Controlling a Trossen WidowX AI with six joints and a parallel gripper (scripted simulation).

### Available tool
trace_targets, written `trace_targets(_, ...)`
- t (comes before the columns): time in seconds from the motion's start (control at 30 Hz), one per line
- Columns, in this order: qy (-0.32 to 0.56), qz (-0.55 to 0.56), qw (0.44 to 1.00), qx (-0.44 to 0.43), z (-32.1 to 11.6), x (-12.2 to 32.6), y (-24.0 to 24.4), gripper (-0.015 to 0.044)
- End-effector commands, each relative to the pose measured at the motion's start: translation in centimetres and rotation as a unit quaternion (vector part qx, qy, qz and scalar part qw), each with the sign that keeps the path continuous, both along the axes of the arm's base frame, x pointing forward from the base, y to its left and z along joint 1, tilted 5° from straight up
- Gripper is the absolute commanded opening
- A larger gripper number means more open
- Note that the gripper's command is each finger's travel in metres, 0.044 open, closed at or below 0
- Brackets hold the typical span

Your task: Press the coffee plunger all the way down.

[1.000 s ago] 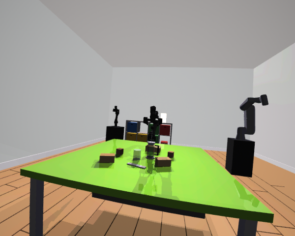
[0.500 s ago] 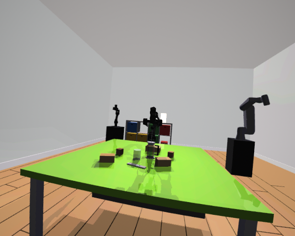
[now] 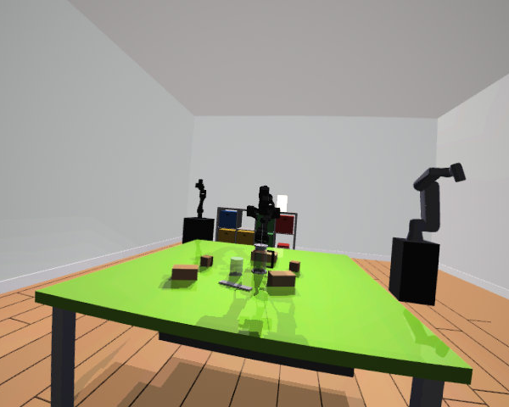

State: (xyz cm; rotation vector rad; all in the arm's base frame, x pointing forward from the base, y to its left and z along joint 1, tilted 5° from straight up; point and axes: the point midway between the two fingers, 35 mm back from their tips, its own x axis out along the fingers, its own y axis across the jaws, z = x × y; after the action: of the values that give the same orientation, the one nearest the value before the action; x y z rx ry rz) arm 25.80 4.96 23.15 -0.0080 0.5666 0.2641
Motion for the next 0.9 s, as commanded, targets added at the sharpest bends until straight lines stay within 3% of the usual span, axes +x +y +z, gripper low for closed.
trace_targets(0.0,-0.001,-0.004,1.0,0.0,0.0,0.1,-0.1,0.0177)
trace_targets(0.07,-0.001,-0.004,1.0,0.0,0.0,0.1,-0.1,0.0125)
trace_targets(0.87,-0.001,-0.004,1.0,0.0,-1.8,0.3,0.1,0.0125)
